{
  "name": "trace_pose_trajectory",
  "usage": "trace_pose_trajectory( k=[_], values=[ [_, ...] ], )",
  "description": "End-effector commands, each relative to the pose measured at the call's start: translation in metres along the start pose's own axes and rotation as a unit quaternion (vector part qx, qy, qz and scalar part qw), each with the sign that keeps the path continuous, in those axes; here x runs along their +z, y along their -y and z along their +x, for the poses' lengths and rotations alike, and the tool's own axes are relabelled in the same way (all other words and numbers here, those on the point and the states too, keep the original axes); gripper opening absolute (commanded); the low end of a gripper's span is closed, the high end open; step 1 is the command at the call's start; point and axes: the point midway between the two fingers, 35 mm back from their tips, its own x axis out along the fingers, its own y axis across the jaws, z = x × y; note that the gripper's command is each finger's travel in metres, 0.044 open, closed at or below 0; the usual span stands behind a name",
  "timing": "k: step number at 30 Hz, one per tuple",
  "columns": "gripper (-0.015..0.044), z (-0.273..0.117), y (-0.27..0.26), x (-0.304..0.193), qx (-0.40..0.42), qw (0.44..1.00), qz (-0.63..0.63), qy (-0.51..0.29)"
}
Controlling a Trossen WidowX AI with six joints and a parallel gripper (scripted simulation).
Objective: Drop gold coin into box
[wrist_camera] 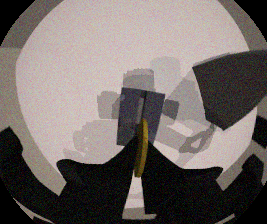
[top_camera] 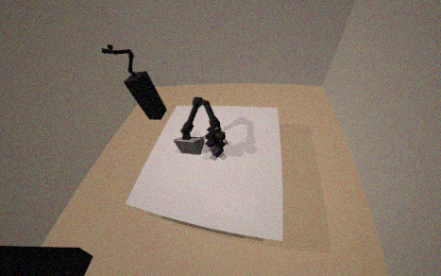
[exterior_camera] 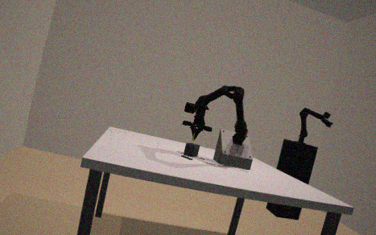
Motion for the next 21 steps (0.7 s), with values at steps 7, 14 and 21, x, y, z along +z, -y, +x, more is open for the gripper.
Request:
trace_pose_trajectory(
  k=[7,14,21],
  values=[
    [0.0,0.001,0.0011,0.0077,0.002,1.0,0.004,0.0],
    [0.0,0.0013,-0.002,0.0085,0.002,1.0,0.003,0.0],
    [0.0,0.0008,0.0001,0.0065,0.002,1.0,0.002,-0.001]
  ],
)
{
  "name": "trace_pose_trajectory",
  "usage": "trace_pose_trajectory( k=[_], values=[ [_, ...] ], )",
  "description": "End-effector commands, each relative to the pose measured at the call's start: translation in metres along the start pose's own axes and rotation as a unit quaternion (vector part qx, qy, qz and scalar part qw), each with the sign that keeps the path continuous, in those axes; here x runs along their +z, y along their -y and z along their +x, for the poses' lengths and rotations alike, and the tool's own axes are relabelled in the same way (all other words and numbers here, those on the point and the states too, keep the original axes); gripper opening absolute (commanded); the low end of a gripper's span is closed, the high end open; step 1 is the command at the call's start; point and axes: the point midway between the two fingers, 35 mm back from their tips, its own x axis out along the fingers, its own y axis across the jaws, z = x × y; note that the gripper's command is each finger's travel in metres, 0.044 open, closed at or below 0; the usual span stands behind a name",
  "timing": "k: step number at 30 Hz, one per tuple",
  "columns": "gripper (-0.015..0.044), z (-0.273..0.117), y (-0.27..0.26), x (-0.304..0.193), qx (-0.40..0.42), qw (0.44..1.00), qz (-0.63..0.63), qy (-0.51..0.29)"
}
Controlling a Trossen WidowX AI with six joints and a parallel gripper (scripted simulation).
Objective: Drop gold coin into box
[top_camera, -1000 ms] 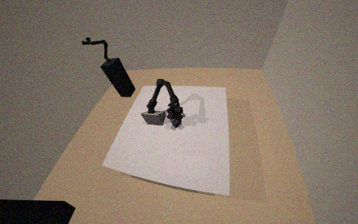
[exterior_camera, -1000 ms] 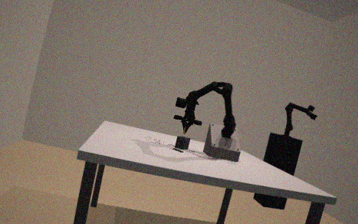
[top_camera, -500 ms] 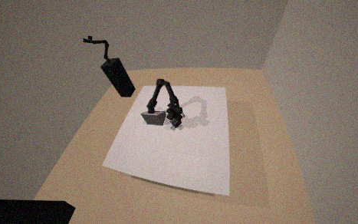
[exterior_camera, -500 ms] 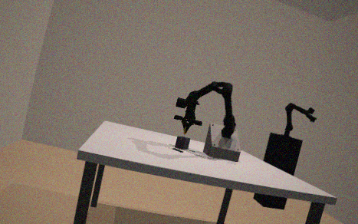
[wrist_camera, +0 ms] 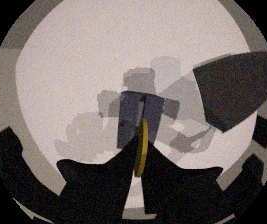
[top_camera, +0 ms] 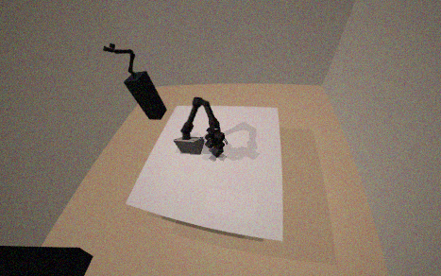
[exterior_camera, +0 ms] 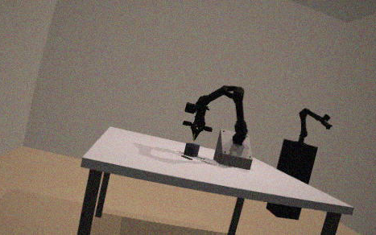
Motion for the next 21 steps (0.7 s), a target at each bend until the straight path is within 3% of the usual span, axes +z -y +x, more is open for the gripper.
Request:
trace_pose_trajectory(
  k=[1,21],
  values=[
    [0.0,0.0,0.0006,0.0,0.0,1.0,0.0,0.0],
    [0.0,0.0088,0.0005,-0.0003,0.0,1.0,0.002,0.0]
  ],
)
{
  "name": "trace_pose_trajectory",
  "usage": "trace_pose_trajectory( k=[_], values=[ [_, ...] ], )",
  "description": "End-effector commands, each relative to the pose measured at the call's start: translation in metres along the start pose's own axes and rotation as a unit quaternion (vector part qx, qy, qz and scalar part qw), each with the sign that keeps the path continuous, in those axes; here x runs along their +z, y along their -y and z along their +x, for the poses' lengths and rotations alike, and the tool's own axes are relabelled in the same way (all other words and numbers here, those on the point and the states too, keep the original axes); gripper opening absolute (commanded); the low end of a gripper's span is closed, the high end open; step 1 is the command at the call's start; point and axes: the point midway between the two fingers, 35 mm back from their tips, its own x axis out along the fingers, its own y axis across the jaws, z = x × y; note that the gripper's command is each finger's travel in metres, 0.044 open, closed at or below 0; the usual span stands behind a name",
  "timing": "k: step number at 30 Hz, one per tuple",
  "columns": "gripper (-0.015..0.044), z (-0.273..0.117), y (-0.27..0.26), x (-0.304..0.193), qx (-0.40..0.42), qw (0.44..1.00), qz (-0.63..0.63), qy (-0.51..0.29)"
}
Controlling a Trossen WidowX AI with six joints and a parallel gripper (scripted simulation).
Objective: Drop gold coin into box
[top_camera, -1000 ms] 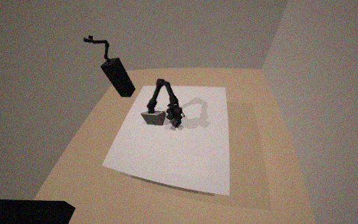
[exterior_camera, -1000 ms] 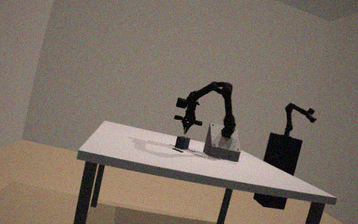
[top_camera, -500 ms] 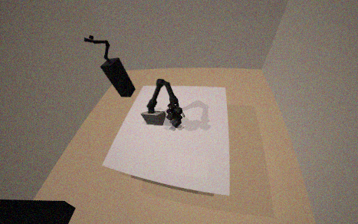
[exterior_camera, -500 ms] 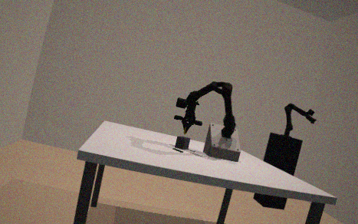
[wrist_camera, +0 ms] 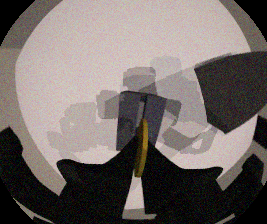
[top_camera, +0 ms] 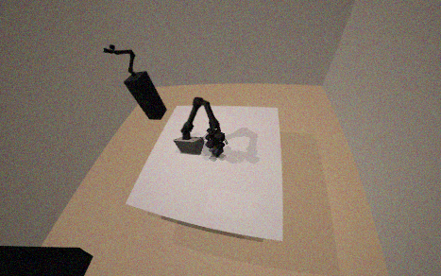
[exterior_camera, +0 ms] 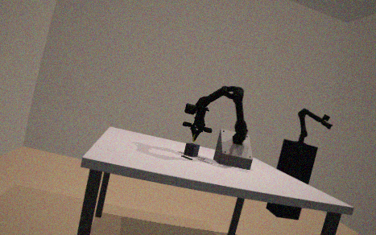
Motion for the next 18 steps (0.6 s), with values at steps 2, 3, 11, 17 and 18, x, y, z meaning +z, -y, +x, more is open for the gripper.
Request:
trace_pose_trajectory(
  k=[2,3,11,17,18],
  values=[
    [0.0,0.0031,0.0004,0.0006,-0.002,1.0,0.003,-0.001],
    [0.0,0.0035,0.0004,0.0006,-0.002,1.0,0.003,-0.001],
    [0.0,0.0067,0.0004,0.0005,-0.002,1.0,0.002,-0.002],
    [0.0,0.009,0.0004,0.0005,-0.002,1.0,0.003,-0.002],
    [0.0,0.0094,0.0005,0.0006,-0.002,1.0,0.003,-0.002]
  ],
)
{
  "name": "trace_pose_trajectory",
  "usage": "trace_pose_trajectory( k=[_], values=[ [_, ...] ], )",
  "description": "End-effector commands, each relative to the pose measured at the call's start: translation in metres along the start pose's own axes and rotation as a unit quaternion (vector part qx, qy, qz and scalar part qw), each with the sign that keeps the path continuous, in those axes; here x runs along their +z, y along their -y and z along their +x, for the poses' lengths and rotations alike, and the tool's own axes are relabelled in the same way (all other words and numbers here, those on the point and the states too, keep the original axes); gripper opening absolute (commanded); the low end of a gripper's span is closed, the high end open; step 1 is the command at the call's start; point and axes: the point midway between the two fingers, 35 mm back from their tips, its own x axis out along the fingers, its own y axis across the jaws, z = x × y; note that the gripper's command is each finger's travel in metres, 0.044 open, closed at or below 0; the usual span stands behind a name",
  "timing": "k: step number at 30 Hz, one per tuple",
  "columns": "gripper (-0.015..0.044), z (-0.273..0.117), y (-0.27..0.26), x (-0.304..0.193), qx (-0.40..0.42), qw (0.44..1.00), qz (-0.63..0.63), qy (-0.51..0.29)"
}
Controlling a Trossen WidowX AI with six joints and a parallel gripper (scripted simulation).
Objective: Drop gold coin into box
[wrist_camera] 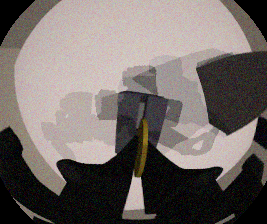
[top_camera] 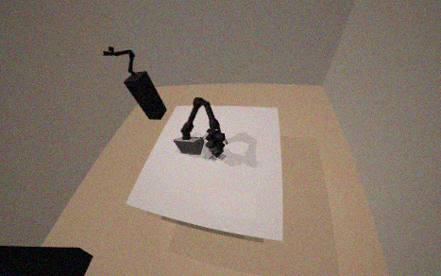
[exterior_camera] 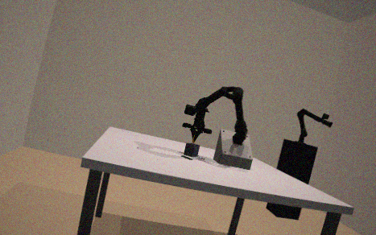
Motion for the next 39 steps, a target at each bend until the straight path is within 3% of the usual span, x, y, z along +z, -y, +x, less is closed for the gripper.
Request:
trace_pose_trajectory(
  k=[1,10,16,25,35,39],
  values=[
    [0.0,0.003,0.0,0.0,-0.002,1.0,0.003,-0.001],
    [0.0,0.006,0.0,0.0,-0.002,1.0,0.003,-0.001],
    [0.0157,0.004,0.0,0.0,0.0,1.0,0.0,0.0],
    [0.0161,0.004,0.0,0.0,0.0,1.0,0.0,0.0],
    [0.0423,-0.017,0.0,0.0,0.0,1.0,0.001,0.0],
    [0.044,-0.052,0.003,0.002,-0.006,1.0,0.004,-0.001]
  ],
)
